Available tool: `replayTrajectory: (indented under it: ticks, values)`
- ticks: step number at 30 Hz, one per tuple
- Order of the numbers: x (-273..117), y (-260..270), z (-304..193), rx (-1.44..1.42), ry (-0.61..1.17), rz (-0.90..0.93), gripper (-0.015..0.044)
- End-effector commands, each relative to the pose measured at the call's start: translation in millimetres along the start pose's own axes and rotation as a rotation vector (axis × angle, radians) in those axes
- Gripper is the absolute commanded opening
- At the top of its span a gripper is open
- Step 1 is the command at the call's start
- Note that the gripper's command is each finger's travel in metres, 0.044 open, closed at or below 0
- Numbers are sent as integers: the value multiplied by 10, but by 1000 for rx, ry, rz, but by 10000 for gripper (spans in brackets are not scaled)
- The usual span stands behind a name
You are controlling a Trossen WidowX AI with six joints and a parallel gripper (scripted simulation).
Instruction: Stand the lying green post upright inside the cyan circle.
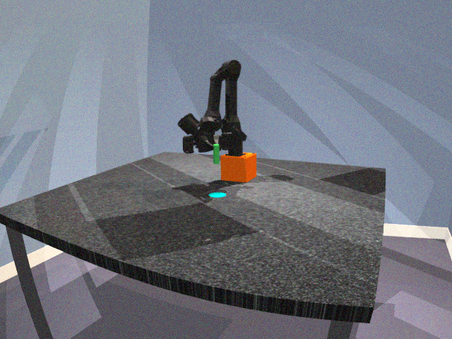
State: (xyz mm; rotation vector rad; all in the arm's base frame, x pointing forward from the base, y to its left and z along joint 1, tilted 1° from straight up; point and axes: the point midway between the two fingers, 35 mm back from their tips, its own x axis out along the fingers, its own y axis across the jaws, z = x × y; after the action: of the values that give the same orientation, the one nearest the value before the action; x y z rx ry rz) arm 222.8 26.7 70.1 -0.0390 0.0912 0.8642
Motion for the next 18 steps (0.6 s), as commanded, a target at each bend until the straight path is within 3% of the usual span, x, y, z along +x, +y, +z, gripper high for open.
replayTrajectory:
  ticks: [1, 18]
  values:
    - [-3, 14, 2, -6, -5, 3, 23]
    - [11, -31, -100, -7, -5, 3, 23]
